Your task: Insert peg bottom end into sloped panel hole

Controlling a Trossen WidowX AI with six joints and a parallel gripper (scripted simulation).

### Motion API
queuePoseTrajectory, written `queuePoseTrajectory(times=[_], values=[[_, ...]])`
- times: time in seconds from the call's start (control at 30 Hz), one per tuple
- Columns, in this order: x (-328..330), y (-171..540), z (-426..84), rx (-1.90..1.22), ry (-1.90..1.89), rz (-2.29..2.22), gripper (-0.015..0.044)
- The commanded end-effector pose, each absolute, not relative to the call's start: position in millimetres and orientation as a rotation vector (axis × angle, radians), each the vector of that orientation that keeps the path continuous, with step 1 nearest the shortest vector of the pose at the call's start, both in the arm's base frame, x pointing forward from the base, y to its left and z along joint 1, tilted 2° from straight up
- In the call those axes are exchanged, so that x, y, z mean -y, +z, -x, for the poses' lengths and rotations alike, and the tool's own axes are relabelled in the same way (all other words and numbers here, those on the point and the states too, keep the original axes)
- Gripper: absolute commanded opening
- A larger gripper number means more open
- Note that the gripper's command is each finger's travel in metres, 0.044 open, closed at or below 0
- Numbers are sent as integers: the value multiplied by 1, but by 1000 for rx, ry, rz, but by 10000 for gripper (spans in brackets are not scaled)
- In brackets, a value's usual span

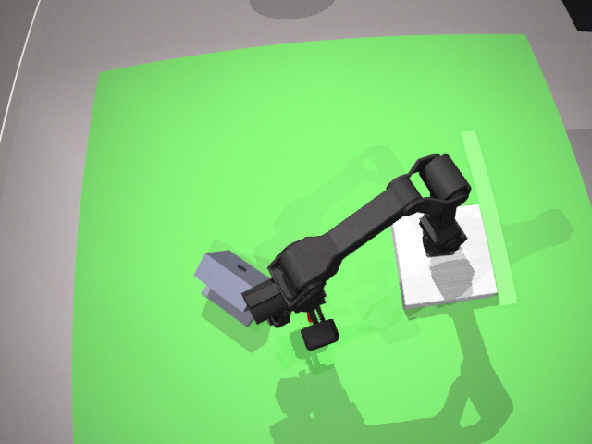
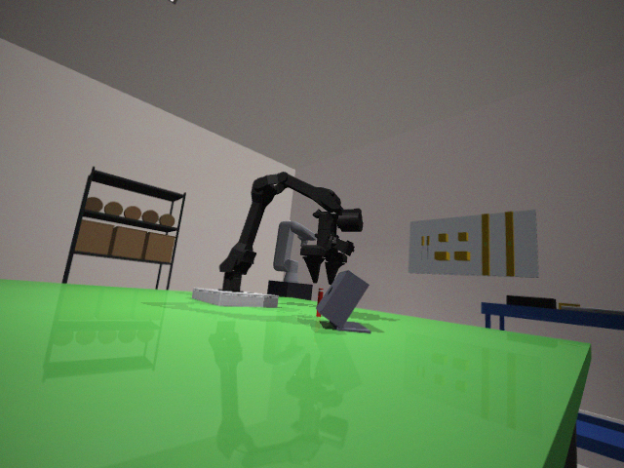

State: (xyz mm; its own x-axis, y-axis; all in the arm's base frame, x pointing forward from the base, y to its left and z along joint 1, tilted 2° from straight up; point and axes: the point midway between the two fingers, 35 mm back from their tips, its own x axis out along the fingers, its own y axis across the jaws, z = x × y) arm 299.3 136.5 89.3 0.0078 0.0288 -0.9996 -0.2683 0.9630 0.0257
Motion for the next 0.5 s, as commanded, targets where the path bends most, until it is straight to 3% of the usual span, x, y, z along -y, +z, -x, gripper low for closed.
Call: queuePoseTrajectory(times=[0.0, 0.47], values=[[-135, 79, -297, -1564, 223, 193, 440], [-135, 56, -297, -1564, 223, 193, 440]])
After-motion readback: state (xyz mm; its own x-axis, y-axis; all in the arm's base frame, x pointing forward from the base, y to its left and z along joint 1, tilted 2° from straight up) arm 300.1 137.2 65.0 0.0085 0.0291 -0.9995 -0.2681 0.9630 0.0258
